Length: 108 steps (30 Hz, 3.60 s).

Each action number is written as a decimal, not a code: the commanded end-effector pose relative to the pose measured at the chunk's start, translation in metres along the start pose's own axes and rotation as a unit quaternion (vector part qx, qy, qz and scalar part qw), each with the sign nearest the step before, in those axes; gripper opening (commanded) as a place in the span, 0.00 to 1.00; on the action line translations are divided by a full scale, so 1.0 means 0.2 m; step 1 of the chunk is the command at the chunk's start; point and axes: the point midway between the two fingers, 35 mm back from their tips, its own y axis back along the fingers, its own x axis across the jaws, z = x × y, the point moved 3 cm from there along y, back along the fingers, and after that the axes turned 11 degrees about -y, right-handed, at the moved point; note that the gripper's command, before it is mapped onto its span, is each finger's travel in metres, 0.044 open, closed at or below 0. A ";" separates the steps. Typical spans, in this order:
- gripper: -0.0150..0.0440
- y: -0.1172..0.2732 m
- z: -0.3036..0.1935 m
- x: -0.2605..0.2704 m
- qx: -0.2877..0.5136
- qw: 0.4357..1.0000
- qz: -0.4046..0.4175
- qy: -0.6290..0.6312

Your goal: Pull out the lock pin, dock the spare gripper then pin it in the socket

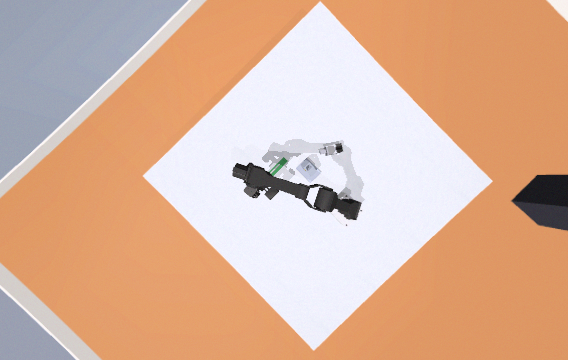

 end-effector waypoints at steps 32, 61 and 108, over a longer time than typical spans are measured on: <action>0.25 -0.25 -0.03 -0.03 0.004 1.000 0.005 0.002; 0.59 -0.30 -0.04 -0.03 0.007 1.000 0.008 -0.001; 0.56 0.35 -0.26 -0.02 0.027 0.999 -0.039 0.003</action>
